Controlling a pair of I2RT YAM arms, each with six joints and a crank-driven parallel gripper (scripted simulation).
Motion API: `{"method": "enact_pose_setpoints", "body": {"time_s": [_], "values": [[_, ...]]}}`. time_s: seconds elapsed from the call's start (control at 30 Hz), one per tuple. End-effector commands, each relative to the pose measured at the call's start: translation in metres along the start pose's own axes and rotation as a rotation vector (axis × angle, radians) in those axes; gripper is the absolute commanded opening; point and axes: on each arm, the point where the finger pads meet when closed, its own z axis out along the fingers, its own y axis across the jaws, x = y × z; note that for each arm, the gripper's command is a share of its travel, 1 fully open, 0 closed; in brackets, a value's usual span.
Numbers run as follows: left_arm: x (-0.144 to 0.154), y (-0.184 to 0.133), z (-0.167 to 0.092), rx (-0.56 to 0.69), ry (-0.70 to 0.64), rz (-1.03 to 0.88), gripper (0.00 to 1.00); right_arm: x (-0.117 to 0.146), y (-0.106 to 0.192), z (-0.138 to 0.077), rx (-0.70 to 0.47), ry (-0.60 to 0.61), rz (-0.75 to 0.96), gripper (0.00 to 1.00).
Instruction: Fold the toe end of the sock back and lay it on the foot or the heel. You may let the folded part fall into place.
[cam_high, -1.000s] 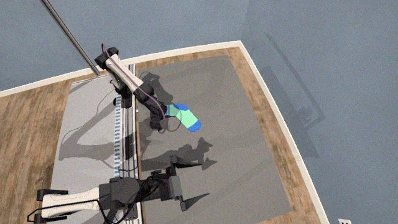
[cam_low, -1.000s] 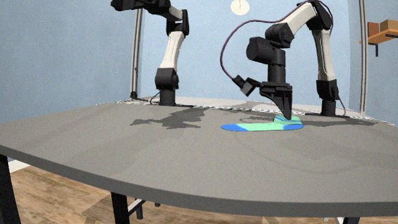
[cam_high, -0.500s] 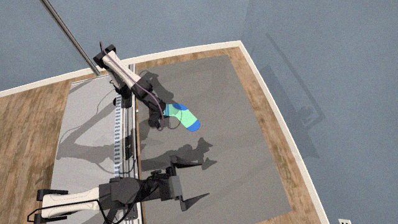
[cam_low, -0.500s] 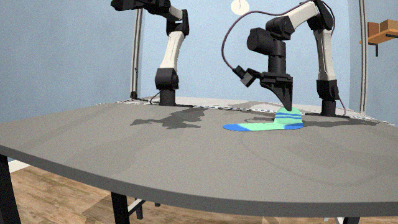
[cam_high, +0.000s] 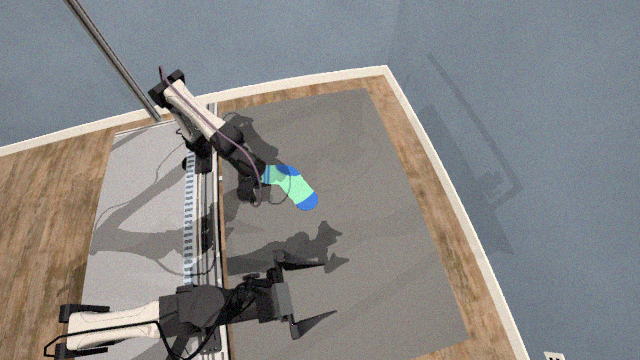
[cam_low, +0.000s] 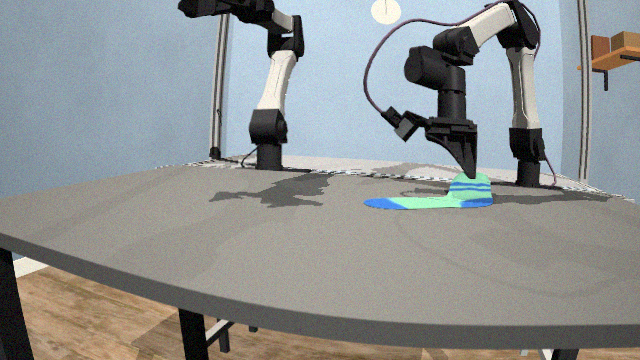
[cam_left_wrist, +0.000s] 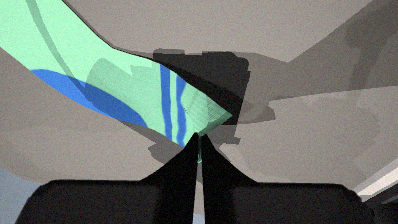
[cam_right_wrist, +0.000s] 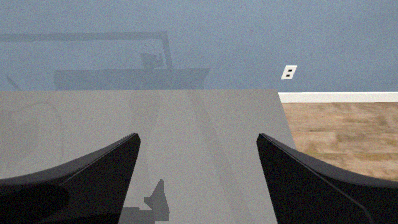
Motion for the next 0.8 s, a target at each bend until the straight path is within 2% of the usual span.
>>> {"method": "enact_pose_setpoints", "body": {"time_s": [0.0, 0.77], "values": [[0.003, 0.009, -0.006, -0.040, -0.046, -0.003, 0.02, -0.007, 0.002, -0.001, -0.005, -0.020, -0.002, 1.00], [0.045, 0.000, -0.005, -0.043, -0.044, 0.000, 0.02, -0.007, 0.002, -0.001, -0.005, -0.020, -0.002, 1.00]]}}
